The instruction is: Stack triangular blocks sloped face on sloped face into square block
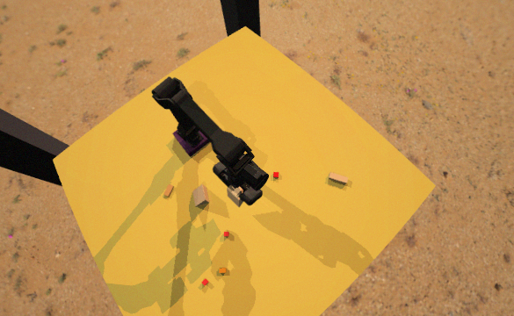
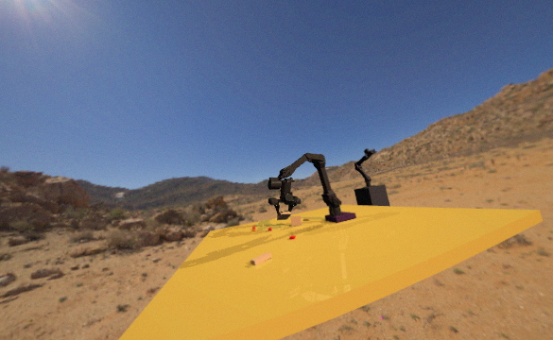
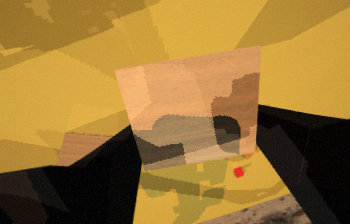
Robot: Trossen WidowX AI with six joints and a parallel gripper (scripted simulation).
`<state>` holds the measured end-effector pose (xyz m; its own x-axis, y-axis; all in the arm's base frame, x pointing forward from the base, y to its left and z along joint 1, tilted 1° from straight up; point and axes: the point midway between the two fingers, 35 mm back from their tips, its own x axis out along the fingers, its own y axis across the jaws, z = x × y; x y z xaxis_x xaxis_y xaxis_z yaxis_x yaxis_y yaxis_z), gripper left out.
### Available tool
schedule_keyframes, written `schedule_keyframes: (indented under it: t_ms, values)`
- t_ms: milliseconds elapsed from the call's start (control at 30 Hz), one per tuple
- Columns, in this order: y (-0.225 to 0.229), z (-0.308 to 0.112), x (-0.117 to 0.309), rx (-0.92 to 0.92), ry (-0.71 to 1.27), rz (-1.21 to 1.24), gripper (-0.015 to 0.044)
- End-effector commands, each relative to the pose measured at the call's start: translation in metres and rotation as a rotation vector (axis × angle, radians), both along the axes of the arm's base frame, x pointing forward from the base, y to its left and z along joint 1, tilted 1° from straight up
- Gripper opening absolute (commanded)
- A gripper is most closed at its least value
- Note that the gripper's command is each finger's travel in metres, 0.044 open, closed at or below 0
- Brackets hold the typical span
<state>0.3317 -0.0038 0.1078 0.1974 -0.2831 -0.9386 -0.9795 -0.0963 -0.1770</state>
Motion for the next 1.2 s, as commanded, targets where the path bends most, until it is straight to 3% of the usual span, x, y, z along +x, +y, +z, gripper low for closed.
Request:
schedule_keyframes:
  t_ms: [0,533,767,1167]
  values:
    - [-0.002,0.002,0.002,0.075,0.014,-0.1,0.0]
    - [-0.008,0.014,0.003,0.345,0.092,-0.497,0.0]
    - [-0.011,0.015,0.003,0.347,0.093,-0.501,0.0]
    - [-0.065,0.027,-0.017,0.341,0.093,-0.502,0.0]
